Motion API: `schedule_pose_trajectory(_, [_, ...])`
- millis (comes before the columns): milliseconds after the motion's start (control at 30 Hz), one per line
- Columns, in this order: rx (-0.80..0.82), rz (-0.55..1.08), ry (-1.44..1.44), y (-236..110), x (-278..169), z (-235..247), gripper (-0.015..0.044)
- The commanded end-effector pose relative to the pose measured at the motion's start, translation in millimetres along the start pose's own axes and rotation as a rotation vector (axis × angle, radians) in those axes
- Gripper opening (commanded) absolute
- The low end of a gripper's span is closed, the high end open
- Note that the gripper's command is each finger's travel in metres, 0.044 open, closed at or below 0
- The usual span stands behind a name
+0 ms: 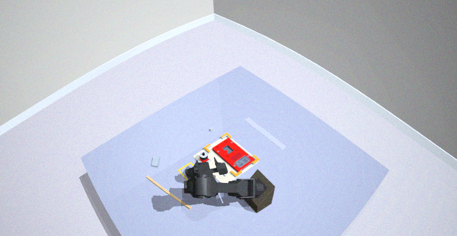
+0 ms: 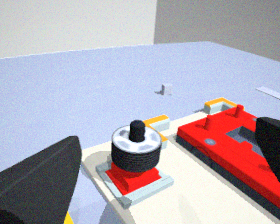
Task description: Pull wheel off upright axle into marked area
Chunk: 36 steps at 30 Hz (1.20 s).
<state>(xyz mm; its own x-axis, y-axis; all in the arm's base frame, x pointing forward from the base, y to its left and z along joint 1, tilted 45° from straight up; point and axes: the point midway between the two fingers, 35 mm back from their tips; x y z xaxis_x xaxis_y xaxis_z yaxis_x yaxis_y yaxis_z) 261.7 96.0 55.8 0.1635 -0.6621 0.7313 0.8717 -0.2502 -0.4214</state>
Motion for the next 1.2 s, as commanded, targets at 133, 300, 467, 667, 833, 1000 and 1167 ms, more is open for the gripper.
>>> schedule_pose_trajectory(133, [-0.09,0.143,-0.029,24,-11,7,0.03])
schedule_pose_trajectory(300, [-0.223,0.366,-0.019,54,-19,9,0.03])
schedule_pose_trajectory(467, [-0.327,0.528,0.056,78,-12,5,0.03])
schedule_pose_trajectory(667, [-0.425,0.707,0.164,92,-4,-2,0.03])
schedule_pose_trajectory(833, [-0.55,0.974,0.37,93,6,-5,0.03])
schedule_pose_trajectory(1000, [-0.635,1.217,0.66,91,33,1,0.03])
schedule_pose_trajectory(1167, [-0.661,1.362,0.907,91,63,9,0.03])
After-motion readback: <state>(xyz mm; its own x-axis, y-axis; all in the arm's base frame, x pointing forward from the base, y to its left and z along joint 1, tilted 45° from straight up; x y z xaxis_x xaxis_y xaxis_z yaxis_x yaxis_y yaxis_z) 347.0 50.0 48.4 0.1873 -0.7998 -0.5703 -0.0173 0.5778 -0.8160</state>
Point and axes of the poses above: the point midway between the two fingers, 35 mm back from their tips, its own y axis out along the fingers, its own z axis across the jaws, x = y × z, and after that the axes turned 4 degrees about y, right-handed
